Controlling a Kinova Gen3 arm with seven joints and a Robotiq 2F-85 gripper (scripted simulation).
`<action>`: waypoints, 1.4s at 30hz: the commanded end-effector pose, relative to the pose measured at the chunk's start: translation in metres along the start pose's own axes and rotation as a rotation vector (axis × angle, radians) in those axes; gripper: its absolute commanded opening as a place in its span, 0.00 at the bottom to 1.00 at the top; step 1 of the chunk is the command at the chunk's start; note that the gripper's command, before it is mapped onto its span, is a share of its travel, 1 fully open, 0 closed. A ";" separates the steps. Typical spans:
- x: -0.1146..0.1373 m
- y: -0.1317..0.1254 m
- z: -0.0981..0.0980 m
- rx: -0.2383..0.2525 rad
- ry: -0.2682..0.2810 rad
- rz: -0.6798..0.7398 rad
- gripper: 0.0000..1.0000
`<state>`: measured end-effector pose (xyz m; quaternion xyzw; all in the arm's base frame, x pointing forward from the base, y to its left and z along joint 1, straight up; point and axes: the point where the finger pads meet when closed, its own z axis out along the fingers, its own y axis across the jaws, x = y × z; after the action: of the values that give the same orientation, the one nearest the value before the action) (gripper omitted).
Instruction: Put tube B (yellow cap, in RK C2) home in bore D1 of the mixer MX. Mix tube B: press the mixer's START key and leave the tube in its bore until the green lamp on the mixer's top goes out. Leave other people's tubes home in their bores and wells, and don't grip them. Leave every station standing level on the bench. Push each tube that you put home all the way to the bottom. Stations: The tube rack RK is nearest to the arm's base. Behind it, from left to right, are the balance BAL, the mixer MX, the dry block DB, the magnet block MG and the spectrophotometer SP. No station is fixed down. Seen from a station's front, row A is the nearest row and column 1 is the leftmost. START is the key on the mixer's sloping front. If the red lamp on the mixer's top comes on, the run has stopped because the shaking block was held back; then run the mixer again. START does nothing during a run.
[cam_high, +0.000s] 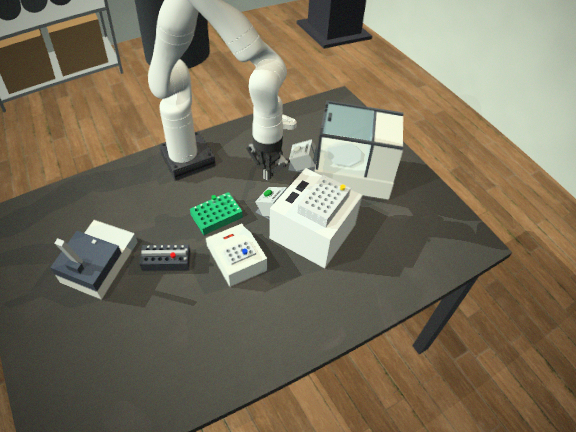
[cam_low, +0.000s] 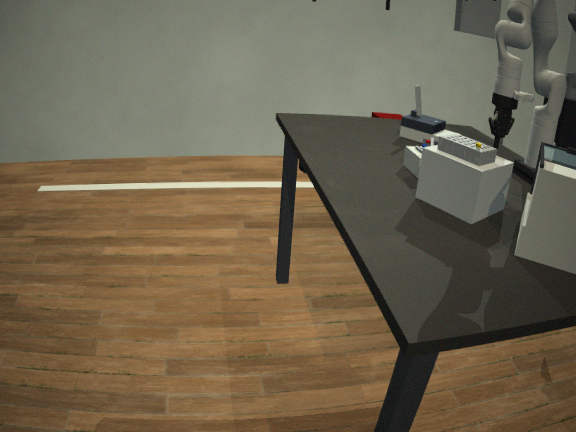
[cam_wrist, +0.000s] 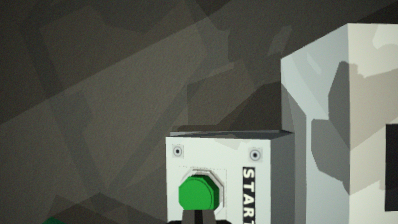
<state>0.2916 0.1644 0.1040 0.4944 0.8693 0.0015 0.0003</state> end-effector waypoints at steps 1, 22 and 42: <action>0.000 -0.001 0.007 0.001 -0.002 -0.002 0.10; 0.000 -0.001 0.032 0.001 -0.002 -0.003 0.10; 0.000 -0.001 0.039 0.001 -0.002 -0.004 0.10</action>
<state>0.2908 0.1643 0.0671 0.4937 0.8697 0.0003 -0.0007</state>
